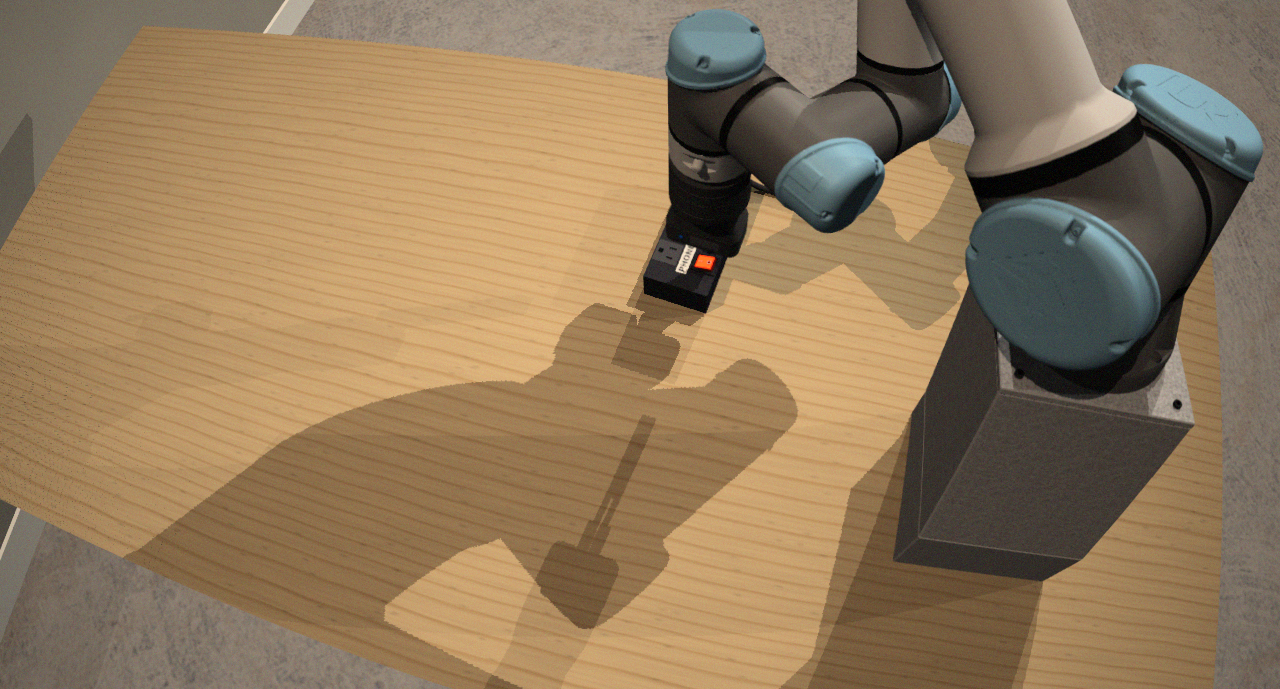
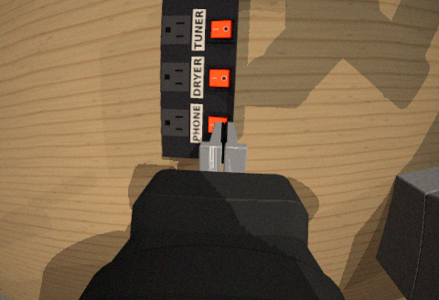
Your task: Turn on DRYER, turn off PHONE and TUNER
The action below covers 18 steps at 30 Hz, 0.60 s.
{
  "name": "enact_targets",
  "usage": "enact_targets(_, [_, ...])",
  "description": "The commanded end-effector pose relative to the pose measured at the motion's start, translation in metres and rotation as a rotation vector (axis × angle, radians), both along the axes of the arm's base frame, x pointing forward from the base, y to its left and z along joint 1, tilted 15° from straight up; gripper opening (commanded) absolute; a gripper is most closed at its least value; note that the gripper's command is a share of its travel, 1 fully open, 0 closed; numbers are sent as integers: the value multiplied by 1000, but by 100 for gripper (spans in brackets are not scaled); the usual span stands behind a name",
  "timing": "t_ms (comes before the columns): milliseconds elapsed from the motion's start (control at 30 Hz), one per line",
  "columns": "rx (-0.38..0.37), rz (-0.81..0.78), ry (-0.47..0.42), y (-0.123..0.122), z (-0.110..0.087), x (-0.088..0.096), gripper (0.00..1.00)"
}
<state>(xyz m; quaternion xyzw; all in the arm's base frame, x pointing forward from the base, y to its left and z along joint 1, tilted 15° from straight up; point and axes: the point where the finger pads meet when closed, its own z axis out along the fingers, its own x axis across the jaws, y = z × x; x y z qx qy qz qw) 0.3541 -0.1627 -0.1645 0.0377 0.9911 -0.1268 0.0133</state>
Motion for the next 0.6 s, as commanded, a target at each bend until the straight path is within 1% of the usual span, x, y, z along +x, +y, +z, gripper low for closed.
enact_targets(0, [-1,0,-1,-1,-5,0,0])
enact_targets(567, [-1,0,-1,-6,-23,1,0])
